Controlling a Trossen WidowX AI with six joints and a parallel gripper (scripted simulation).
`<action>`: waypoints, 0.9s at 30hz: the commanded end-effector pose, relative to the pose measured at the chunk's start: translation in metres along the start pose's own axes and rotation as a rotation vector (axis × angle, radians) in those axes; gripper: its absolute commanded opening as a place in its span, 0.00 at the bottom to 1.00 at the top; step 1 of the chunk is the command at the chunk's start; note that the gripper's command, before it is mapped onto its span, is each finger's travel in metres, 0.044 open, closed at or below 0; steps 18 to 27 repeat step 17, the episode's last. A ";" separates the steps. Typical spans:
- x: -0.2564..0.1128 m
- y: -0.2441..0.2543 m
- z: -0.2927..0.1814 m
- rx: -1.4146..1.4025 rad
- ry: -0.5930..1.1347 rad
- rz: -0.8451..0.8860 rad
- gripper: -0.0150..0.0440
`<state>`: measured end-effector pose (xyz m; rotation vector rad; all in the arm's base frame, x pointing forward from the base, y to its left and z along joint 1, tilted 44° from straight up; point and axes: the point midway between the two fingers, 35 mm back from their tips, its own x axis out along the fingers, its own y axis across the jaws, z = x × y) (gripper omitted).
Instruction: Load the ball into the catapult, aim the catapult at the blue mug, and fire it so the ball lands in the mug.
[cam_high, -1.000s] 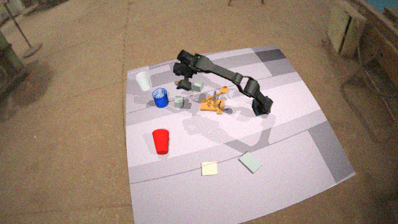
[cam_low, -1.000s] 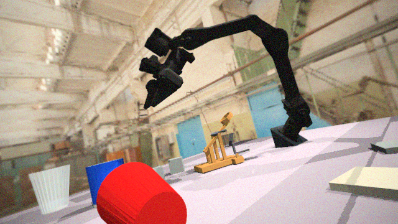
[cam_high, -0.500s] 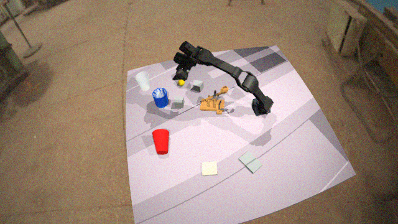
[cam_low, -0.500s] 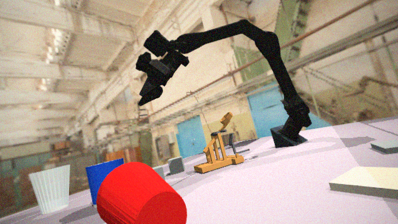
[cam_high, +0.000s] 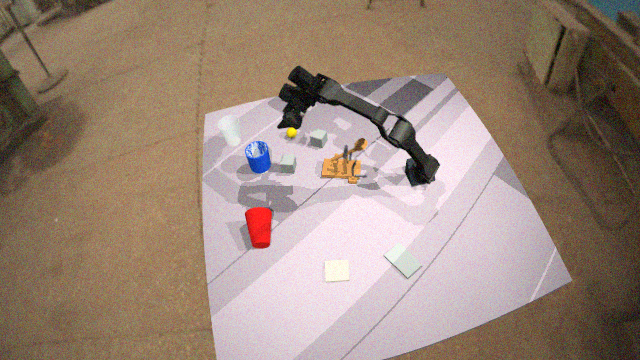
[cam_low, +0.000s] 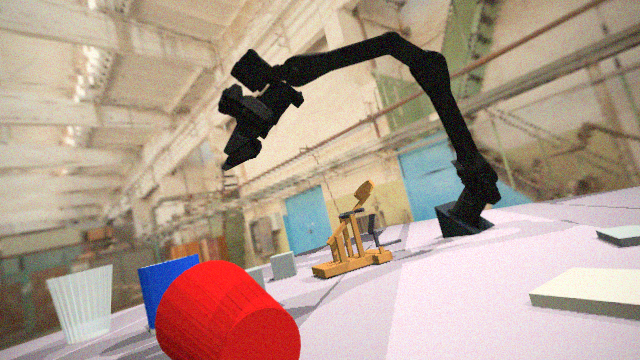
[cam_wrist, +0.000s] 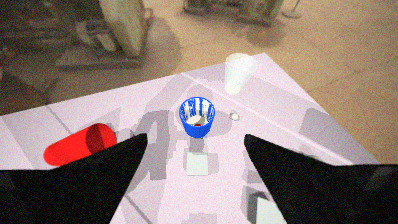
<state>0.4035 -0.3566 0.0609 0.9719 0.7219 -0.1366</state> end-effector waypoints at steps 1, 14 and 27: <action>-0.001 0.000 0.001 0.004 -0.001 0.003 1.00; 0.000 0.000 0.000 0.000 0.000 0.000 1.00; 0.000 0.000 0.000 0.000 0.000 0.000 1.00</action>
